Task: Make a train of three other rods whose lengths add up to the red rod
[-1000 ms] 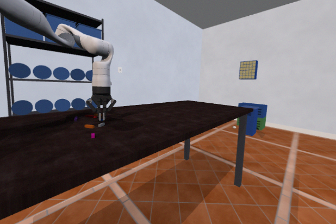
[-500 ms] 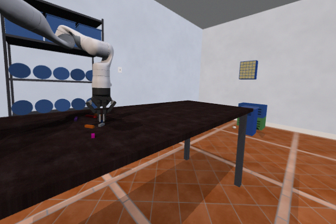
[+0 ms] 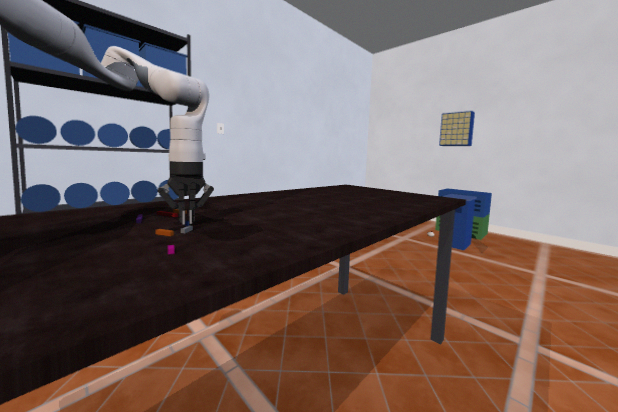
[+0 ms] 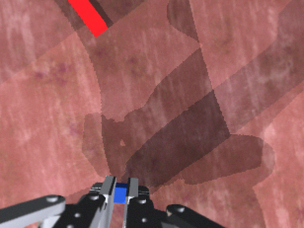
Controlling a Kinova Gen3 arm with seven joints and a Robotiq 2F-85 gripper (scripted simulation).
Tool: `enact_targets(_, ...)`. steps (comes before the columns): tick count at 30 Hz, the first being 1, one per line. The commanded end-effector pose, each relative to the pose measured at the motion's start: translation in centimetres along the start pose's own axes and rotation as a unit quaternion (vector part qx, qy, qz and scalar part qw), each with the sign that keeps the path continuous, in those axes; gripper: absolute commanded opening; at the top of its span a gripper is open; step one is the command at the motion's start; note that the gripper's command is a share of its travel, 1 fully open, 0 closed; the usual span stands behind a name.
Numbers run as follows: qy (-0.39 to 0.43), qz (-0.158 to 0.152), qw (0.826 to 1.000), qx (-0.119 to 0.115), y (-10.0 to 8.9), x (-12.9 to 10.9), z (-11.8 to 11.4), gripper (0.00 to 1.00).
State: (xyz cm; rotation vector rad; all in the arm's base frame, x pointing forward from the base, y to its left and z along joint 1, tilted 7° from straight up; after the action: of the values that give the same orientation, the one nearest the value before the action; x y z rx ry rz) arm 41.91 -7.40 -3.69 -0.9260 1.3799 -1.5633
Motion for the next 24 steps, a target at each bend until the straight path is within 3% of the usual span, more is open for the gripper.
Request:
enact_targets(1, -0.003, 0.000, 1.000, 0.003, 0.13, 0.01, 0.25, 0.05)
enact_targets(16, -0.003, 0.000, 1.000, 0.003, 0.13, 0.01, 0.25, 0.05)
enact_targets(24, -0.003, 0.000, 1.000, 0.003, 0.13, 0.01, 0.25, 0.16)
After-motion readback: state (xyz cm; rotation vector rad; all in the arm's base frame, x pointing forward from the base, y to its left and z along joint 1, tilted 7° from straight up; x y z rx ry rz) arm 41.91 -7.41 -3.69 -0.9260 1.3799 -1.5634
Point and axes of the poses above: the point where the finger pads meet when closed, its own y axis out along the fingers, its own z axis across the jaws, x = y × z, the point moved 6 cm from there along -y, back along the fingers, and after that the axes turned 3 degrees about -y, right-handed, at the moved point
